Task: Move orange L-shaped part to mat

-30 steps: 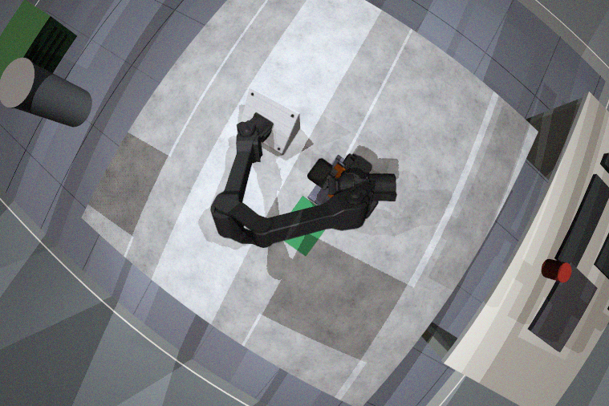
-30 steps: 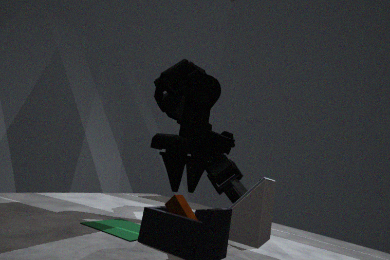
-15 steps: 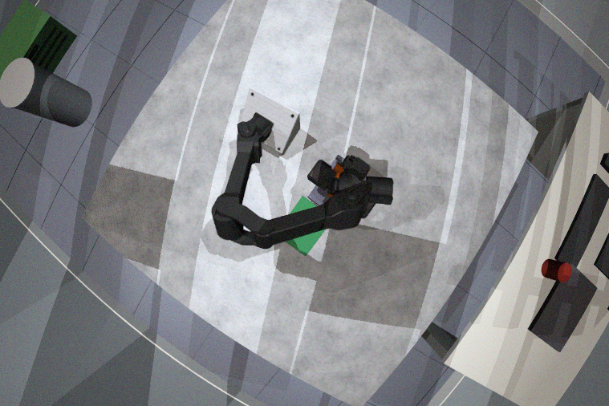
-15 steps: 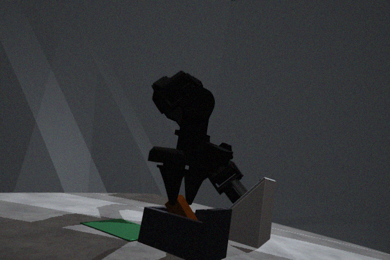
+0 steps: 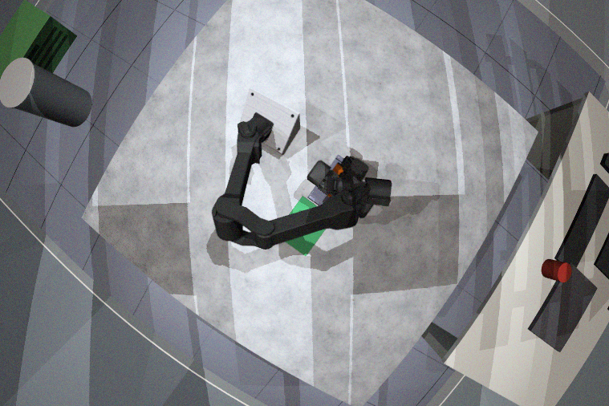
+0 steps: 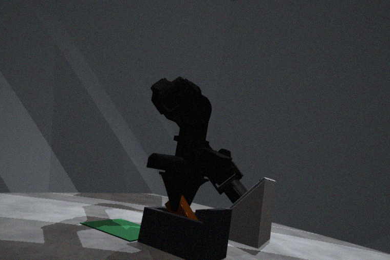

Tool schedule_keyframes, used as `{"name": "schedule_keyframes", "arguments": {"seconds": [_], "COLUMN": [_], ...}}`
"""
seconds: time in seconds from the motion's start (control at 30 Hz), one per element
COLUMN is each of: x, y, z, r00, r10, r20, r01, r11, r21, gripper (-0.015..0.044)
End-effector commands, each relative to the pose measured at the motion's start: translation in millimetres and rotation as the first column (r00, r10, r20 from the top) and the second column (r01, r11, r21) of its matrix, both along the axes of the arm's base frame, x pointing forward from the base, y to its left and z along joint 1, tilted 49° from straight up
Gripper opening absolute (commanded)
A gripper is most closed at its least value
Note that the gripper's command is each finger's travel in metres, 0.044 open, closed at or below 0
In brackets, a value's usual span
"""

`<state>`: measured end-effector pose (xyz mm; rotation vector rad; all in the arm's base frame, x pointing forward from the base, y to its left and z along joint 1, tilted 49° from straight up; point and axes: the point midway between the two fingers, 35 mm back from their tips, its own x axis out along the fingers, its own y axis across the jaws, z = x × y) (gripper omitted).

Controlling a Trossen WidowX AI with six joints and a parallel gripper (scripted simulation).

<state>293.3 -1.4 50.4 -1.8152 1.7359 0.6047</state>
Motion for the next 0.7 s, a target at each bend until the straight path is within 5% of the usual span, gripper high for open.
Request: {"name": "schedule_keyframes", "arguments": {"seconds": [0.0, 0.23, 0.33, 0.67], "x": [-0.1, -0.1, -0.1, -0.4], "y": [0.1, 0.1, 0.1, 3.8], "z": [0.2, 0.2, 0.2, 3.6], "r00": [1.0, 1.0, 1.0, 1.0], "r10": [-0.001, -0.001, -0.001, -0.001], "r20": [0.0, 0.0, 0.0, 0.0], "r01": [0.001, 0.001, 0.001, 0.001], "r11": [1.0, 1.0, 1.0, 1.0], "r21": [0.0, 0.0, 0.0, -0.001], "gripper": [0.0129, 0.0082, 0.0003, 0.0]}}
